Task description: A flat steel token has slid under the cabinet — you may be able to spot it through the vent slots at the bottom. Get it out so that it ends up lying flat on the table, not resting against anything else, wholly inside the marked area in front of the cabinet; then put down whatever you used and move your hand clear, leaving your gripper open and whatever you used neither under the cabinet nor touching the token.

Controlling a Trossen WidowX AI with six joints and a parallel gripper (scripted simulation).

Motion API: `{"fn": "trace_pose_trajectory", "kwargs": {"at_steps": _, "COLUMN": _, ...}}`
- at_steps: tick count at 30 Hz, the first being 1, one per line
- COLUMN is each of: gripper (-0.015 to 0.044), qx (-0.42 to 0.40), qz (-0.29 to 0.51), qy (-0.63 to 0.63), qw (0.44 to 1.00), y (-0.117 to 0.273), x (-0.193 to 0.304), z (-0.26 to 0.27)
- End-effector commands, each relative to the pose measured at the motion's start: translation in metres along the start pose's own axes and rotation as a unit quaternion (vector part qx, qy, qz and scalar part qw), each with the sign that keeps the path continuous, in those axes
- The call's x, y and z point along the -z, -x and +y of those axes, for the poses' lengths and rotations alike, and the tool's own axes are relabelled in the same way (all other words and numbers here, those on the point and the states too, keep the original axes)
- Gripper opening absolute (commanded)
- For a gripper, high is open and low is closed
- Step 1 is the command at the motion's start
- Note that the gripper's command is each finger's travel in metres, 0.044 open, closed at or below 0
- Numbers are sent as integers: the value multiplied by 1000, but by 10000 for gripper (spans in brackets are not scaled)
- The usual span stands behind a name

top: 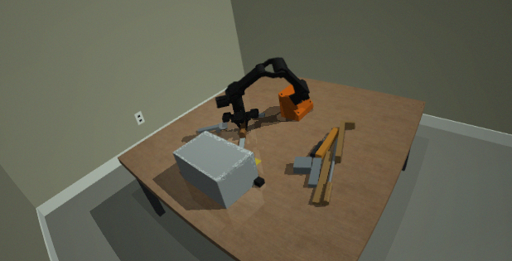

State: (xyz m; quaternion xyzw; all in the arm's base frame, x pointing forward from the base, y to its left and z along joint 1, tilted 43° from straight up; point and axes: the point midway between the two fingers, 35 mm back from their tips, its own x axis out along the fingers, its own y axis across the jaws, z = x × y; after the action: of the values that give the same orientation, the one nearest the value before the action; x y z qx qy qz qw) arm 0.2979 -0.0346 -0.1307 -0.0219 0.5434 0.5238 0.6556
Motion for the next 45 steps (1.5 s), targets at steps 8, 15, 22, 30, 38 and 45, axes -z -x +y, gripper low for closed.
{"fn": "trace_pose_trajectory", "kwargs": {"at_steps": 8, "gripper": 0, "qx": 9, "qz": -8, "qy": 6, "qw": 1000, "y": 15, "x": 1, "z": -1}}
{"fn": "trace_pose_trajectory", "kwargs": {"at_steps": 15, "gripper": 0, "qx": 9, "qz": -8, "qy": 28, "qw": 1000, "y": 15, "x": 5, "z": -6}}
{"fn": "trace_pose_trajectory", "kwargs": {"at_steps": 22, "gripper": 0, "qx": 10, "qz": -7, "qy": 48, "qw": 999, "y": 16, "x": 9, "z": -11}}
{"fn": "trace_pose_trajectory", "kwargs": {"at_steps": 30, "gripper": 0, "qx": 10, "qz": -7, "qy": 65, "qw": 998, "y": 16, "x": 15, "z": -19}}
{"fn": "trace_pose_trajectory", "kwargs": {"at_steps": 38, "gripper": 0, "qx": 10, "qz": -7, "qy": 75, "qw": 997, "y": 16, "x": 19, "z": -25}}
{"fn": "trace_pose_trajectory", "kwargs": {"at_steps": 45, "gripper": 0, "qx": 11, "qz": -6, "qy": 80, "qw": 997, "y": 17, "x": 23, "z": -31}}
